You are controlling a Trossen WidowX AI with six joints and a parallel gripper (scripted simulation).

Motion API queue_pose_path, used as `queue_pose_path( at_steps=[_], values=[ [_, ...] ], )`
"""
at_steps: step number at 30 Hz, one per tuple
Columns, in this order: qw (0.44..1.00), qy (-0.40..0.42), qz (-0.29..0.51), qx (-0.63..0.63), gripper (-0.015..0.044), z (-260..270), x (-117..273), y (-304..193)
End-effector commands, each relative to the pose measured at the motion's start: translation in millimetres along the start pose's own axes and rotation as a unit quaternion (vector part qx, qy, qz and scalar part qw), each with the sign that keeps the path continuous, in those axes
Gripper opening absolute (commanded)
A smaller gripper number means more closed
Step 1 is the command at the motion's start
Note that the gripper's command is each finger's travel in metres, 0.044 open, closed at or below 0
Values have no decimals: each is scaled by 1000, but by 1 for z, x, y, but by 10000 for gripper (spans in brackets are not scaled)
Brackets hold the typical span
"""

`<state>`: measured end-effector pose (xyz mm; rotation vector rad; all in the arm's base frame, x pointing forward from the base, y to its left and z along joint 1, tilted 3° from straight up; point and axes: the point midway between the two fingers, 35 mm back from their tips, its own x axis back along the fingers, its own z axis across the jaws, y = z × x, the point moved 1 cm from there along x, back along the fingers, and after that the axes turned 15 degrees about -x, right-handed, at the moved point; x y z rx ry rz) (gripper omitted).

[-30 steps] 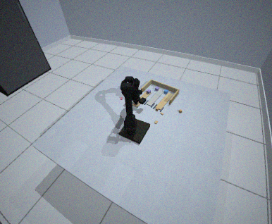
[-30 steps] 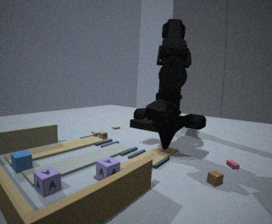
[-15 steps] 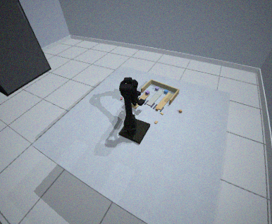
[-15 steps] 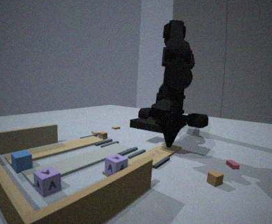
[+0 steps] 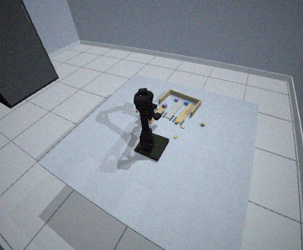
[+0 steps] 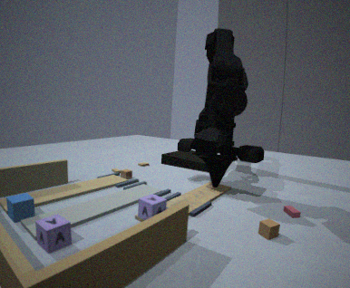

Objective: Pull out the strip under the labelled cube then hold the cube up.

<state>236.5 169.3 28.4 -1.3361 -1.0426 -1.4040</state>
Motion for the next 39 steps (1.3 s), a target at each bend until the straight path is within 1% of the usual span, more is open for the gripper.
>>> queue_pose_path(
  at_steps=[1,22,39],
  values=[
    [1000,-7,11,1,0,-5,-5,-12],
    [1000,-8,12,1,0,-13,-4,-43],
    [1000,-8,12,1,0,-13,-4,-44]
  ],
)
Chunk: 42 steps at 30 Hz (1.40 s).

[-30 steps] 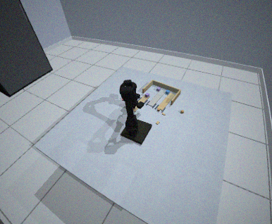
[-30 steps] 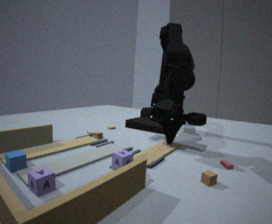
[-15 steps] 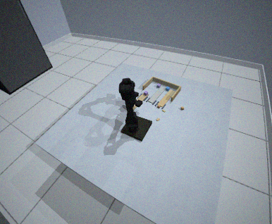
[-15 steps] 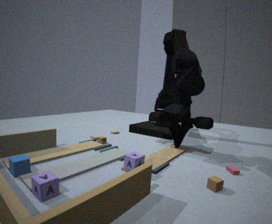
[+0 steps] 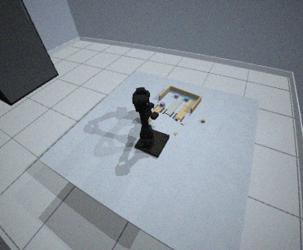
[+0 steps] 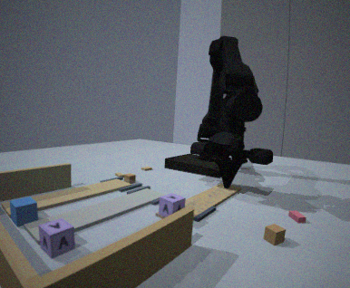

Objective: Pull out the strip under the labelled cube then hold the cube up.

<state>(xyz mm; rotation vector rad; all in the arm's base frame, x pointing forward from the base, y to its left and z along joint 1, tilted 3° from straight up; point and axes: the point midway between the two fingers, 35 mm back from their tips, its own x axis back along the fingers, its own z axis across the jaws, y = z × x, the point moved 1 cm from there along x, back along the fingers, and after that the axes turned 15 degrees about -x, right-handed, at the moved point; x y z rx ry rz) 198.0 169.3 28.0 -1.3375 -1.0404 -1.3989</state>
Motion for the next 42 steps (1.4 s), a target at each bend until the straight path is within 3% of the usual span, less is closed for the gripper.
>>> queue_pose_path(
  at_steps=[1,6,11,15,32,42],
  values=[
    [1000,-7,10,0,0,-4,-4,-6],
    [1000,-7,10,0,0,-4,-4,-6],
    [1000,-7,9,0,0,1,40,2],
    [1000,-7,10,0,0,1,42,2],
    [999,-7,7,-36,440,16,46,65],
    [999,-6,5,-36,440,24,50,100]
  ],
)
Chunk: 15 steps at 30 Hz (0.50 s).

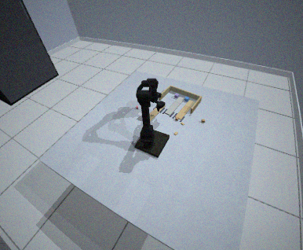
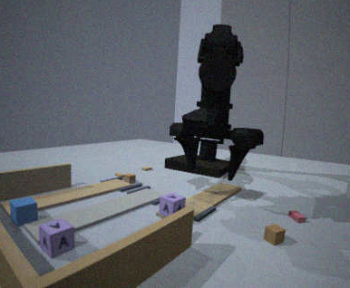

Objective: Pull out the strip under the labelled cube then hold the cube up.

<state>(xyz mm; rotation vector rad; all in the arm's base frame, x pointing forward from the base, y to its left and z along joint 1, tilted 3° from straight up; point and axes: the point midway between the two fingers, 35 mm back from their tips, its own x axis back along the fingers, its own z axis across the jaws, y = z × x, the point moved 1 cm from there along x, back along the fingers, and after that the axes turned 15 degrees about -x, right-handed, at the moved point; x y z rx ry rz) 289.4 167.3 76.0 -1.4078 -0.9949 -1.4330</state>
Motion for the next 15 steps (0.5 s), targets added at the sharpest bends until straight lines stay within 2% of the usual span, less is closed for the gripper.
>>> queue_pose_path(
  at_steps=[1,15],
  values=[
    [1000,1,-1,2,440,4,2,14],
    [1000,1,-3,2,440,20,9,62]
  ],
)
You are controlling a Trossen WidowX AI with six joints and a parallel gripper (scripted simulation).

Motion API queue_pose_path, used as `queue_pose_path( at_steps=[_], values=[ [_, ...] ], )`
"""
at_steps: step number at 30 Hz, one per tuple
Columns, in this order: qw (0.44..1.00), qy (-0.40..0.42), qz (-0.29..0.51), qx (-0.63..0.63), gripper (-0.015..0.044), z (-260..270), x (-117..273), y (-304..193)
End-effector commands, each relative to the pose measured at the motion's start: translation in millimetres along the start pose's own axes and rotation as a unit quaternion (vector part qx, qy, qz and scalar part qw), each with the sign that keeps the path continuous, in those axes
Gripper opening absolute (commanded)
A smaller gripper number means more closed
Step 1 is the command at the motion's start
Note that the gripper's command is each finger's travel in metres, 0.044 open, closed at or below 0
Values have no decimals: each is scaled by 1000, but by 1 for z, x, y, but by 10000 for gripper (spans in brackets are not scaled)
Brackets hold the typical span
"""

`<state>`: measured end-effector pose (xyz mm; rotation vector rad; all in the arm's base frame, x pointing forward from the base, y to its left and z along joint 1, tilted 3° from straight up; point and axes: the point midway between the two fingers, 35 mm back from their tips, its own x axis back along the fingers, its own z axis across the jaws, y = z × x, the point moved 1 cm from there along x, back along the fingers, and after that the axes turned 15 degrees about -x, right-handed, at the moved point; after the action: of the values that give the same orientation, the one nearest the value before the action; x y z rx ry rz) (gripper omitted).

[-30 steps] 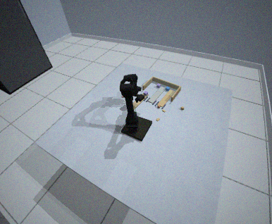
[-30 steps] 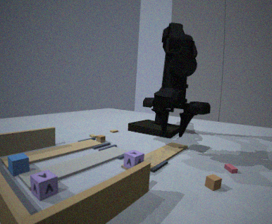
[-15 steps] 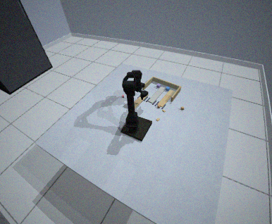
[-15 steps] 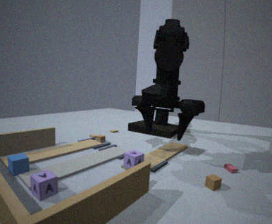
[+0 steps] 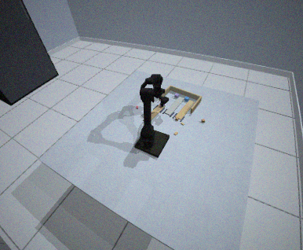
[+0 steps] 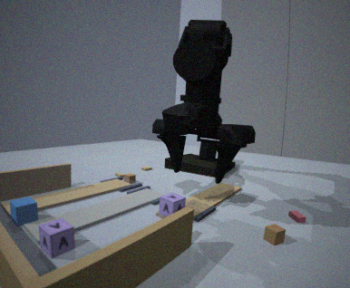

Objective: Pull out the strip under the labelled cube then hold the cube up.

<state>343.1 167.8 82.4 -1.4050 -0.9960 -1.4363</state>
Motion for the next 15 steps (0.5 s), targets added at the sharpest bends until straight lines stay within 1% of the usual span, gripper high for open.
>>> queue_pose_path(
  at_steps=[1,15],
  values=[
    [1000,0,-2,2,440,4,2,15],
    [1000,0,-4,2,440,15,9,58]
  ],
)
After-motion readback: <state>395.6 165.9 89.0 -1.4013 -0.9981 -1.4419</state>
